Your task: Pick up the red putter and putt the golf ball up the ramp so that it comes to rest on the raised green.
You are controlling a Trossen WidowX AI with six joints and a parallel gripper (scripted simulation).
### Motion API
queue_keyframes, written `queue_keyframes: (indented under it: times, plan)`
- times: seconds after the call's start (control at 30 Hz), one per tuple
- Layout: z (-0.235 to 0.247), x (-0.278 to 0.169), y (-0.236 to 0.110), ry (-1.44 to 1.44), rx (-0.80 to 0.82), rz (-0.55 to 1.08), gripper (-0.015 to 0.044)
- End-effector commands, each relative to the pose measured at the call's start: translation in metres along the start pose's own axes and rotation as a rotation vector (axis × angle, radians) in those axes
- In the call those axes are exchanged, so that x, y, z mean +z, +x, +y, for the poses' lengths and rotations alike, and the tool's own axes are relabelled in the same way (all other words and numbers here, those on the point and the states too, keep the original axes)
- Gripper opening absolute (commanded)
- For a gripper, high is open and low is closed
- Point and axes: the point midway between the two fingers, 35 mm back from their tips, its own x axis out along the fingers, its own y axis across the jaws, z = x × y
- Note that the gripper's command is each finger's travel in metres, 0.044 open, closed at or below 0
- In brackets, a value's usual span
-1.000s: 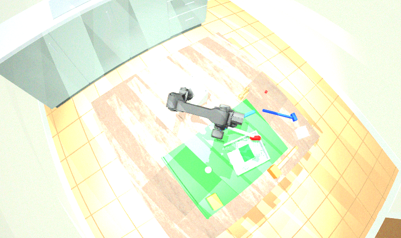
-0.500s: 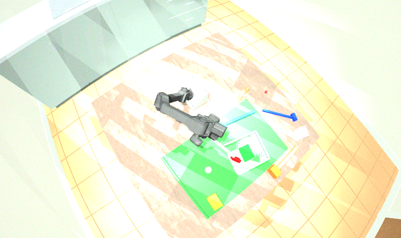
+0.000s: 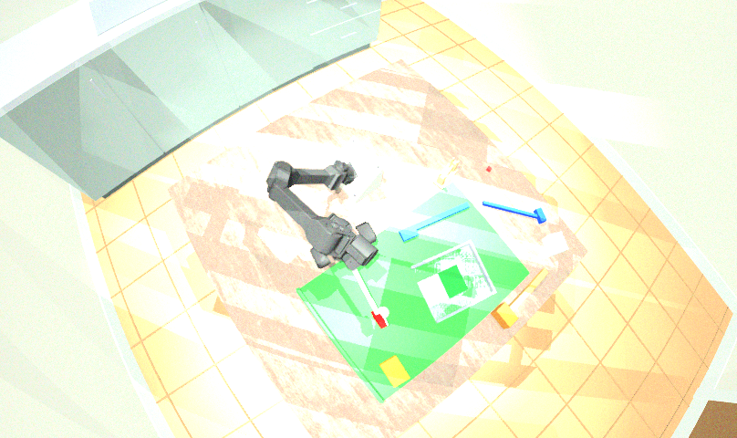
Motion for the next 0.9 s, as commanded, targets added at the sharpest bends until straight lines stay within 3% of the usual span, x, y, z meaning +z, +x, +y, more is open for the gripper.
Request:
queue_keyframes:
  times: [0.0,0.43,0.87]
  plan:
    - [-0.01,-0.007,0.0,0.052,-0.012,-0.006,0.0]
    - [-0.011,-0.007,0.039,0.108,-0.013,0.02,0.0]
    - [-0.011,-0.007,0.054,0.109,-0.013,0.021,0.0]
